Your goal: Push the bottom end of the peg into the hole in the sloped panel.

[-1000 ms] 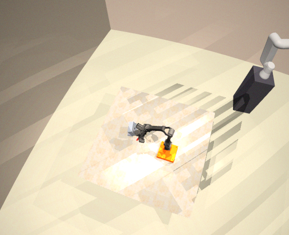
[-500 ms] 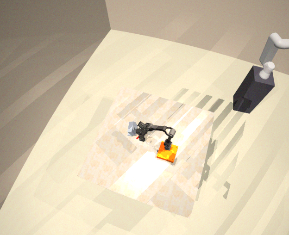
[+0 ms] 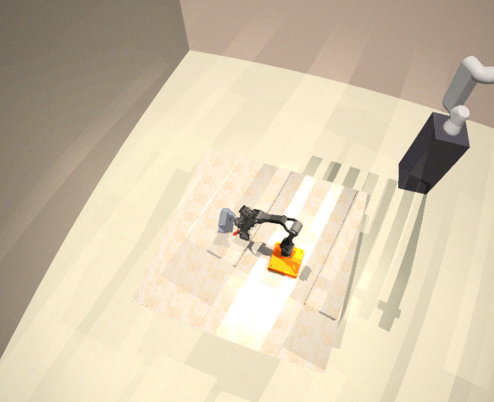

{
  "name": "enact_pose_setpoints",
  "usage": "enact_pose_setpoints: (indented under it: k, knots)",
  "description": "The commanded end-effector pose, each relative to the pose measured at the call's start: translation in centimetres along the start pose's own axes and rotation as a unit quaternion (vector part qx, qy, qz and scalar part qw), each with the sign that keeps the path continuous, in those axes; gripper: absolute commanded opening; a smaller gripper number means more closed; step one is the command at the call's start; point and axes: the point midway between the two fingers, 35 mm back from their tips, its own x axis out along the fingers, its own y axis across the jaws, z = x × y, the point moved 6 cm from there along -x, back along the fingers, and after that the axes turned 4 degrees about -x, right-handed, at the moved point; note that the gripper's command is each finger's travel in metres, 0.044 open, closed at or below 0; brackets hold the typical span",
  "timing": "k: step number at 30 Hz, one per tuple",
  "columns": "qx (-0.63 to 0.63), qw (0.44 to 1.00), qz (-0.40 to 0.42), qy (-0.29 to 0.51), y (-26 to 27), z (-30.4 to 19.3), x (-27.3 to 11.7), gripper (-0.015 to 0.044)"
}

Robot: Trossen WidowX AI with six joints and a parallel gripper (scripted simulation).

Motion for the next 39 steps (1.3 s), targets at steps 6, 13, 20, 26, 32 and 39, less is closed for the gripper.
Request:
enact_pose_setpoints:
  k: [6, 13, 20, 26, 32, 39]
  knots:
    - [0.001, 0.999, -0.006, -0.032, -0.8, -0.6, -0.6, 0.0000]
    - [0.004, 0.999, -0.013, -0.052, -1.3, -1.1, -0.9, 0.0000]
    - [0.006, 0.997, -0.020, -0.072, -1.8, -1.6, -1.3, 0.0000]
    - [0.006, 0.996, -0.026, -0.089, -2.2, -2.1, -1.6, 0.0000]
    - [0.007, 0.994, -0.033, -0.106, -2.6, -2.5, -2.0, 0.0000]
    - [0.006, 0.991, -0.041, -0.124, -3.0, -3.1, -2.4, 0.0000]
